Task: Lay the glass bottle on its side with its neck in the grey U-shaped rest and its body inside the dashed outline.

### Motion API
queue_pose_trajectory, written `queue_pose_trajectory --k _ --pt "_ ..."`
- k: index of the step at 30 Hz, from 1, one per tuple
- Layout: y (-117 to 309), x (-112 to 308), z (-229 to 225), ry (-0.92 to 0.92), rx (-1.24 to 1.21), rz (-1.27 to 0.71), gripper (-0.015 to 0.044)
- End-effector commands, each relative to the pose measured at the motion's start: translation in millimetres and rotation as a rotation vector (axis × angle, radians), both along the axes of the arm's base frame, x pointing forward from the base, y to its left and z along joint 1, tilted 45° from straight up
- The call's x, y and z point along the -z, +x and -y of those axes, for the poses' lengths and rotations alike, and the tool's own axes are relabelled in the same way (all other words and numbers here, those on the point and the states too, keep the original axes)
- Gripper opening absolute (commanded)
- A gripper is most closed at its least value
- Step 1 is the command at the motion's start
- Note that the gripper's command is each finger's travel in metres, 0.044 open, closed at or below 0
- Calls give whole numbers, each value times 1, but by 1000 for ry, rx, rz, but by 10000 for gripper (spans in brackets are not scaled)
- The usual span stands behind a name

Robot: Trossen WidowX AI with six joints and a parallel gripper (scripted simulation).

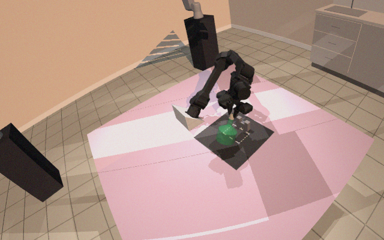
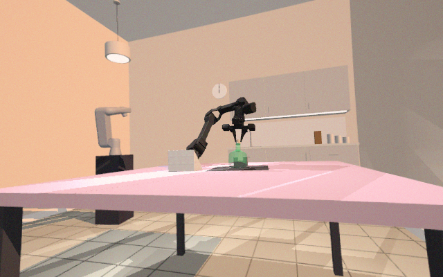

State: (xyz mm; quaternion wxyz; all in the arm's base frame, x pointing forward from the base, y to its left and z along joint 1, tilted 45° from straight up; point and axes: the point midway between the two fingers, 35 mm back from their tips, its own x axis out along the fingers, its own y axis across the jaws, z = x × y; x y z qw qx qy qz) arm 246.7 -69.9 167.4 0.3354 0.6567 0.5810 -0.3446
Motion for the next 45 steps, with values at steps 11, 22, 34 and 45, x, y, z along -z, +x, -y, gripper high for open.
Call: queue_pose_trajectory --k 11,22,34,45 --pt "1 -9 -14 -11 2 -4 107" --pt "1 -14 -22 -33 6 -12 107" --pt "2 -18 -31 -58 12 -20 107" --pt "3 -22 -39 -83 18 -27 107"
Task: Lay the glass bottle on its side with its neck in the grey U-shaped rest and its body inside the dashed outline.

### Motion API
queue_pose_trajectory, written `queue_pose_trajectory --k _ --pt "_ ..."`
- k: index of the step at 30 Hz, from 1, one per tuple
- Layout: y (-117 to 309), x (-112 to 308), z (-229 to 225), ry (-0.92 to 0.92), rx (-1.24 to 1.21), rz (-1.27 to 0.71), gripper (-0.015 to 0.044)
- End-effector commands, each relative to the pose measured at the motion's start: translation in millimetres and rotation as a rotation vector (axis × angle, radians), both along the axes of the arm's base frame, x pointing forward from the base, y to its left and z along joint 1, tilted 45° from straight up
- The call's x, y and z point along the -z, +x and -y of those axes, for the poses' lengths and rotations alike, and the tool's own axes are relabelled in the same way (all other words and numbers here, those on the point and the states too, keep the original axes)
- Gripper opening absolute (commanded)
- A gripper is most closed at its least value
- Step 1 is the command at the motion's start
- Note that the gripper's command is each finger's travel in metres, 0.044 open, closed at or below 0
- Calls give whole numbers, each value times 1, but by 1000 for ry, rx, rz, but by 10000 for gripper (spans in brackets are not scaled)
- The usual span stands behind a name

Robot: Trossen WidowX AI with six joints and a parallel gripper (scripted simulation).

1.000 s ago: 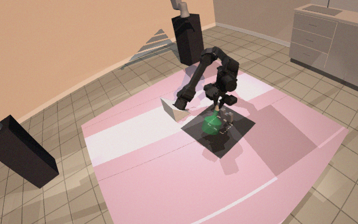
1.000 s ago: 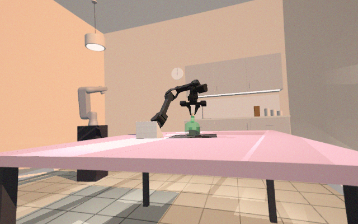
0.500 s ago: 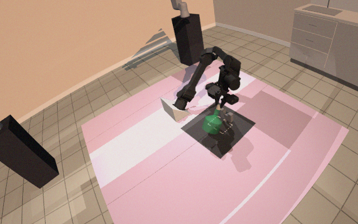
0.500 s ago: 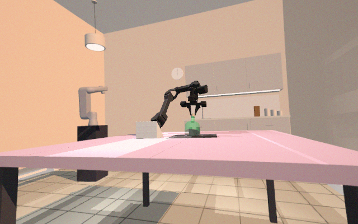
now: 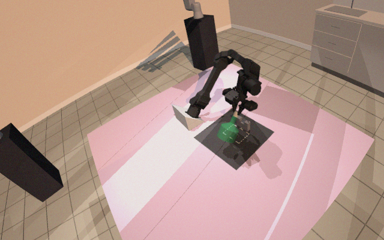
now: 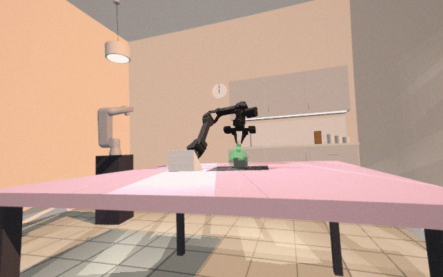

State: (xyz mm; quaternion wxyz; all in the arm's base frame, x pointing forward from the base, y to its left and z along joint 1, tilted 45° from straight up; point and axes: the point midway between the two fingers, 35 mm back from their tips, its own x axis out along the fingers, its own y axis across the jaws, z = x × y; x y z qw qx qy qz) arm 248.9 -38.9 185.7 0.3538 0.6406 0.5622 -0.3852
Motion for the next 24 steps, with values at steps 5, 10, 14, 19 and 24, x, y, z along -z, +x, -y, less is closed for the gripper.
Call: queue_pose_trajectory --k 5,10,14,19,24 --pt "1 -5 -12 0 0 1 107" --pt "2 -6 -17 -11 3 -2 107" --pt "2 -8 -21 -20 6 -4 107" --pt "2 -9 -26 -32 9 -6 107" --pt "3 -11 -31 -42 12 -8 107"
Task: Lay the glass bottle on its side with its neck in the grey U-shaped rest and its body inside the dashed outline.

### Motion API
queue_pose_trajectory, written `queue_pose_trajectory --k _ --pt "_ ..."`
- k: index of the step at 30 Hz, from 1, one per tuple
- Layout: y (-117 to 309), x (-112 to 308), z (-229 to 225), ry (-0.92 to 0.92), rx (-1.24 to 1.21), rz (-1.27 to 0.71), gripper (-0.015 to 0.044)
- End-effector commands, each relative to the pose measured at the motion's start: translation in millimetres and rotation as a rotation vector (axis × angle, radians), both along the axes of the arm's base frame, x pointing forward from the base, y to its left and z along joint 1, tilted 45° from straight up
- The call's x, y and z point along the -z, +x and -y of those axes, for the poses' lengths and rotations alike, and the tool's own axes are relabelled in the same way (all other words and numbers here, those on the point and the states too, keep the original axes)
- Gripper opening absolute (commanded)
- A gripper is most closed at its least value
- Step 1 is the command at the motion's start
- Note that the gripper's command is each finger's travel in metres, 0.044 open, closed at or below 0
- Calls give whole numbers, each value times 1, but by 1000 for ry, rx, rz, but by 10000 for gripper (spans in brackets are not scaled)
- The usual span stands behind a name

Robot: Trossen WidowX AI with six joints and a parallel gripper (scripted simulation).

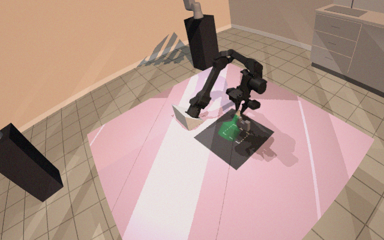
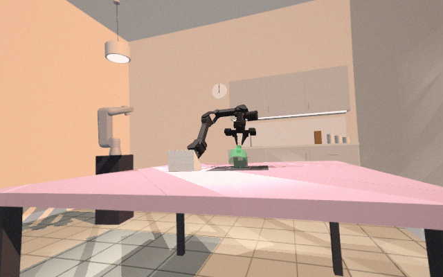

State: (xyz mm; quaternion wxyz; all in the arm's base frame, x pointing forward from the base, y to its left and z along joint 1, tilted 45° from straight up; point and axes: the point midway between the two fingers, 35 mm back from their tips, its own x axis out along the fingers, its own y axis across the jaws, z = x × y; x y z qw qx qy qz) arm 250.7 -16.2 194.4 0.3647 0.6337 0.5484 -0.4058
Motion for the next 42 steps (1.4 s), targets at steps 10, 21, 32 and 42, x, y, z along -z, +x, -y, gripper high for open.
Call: queue_pose_trajectory --k 10,21,32,42 --pt "2 -4 -21 -7 3 0 107" --pt "4 -6 -36 -22 9 1 107" --pt "5 -7 -51 -33 12 5 107" --pt "6 -6 -58 -39 14 8 107"
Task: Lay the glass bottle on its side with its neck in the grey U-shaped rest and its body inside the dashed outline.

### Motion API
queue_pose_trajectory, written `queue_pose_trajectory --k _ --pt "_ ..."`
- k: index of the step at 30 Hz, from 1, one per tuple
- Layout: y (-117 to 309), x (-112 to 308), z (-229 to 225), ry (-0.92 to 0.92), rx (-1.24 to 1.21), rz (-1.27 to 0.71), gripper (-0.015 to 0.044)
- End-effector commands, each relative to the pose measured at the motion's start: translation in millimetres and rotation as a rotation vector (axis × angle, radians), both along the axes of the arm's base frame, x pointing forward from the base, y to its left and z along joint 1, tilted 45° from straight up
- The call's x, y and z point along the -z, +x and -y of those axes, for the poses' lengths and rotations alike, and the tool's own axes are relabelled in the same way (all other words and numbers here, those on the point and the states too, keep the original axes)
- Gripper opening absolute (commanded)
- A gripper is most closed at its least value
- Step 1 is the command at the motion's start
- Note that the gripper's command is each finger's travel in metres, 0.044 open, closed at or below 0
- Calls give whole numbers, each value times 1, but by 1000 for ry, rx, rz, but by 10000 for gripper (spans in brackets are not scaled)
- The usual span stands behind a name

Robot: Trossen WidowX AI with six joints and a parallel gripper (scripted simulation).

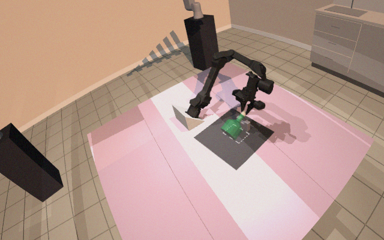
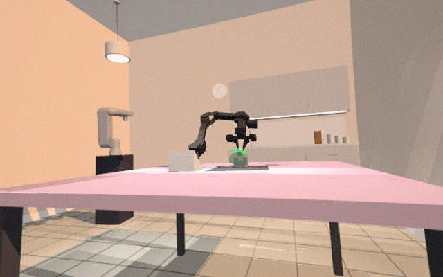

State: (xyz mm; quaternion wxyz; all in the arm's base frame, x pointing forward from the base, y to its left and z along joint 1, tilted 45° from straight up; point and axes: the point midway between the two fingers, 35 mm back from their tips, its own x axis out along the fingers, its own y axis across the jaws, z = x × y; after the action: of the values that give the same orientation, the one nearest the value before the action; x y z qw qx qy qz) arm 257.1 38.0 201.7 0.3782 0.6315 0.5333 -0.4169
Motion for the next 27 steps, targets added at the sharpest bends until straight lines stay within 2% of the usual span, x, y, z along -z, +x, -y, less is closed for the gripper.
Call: queue_pose_trajectory --k 1,27 --pt "0 1 -4 4 0 -1 107" --pt "2 3 -21 -6 -2 7 107"
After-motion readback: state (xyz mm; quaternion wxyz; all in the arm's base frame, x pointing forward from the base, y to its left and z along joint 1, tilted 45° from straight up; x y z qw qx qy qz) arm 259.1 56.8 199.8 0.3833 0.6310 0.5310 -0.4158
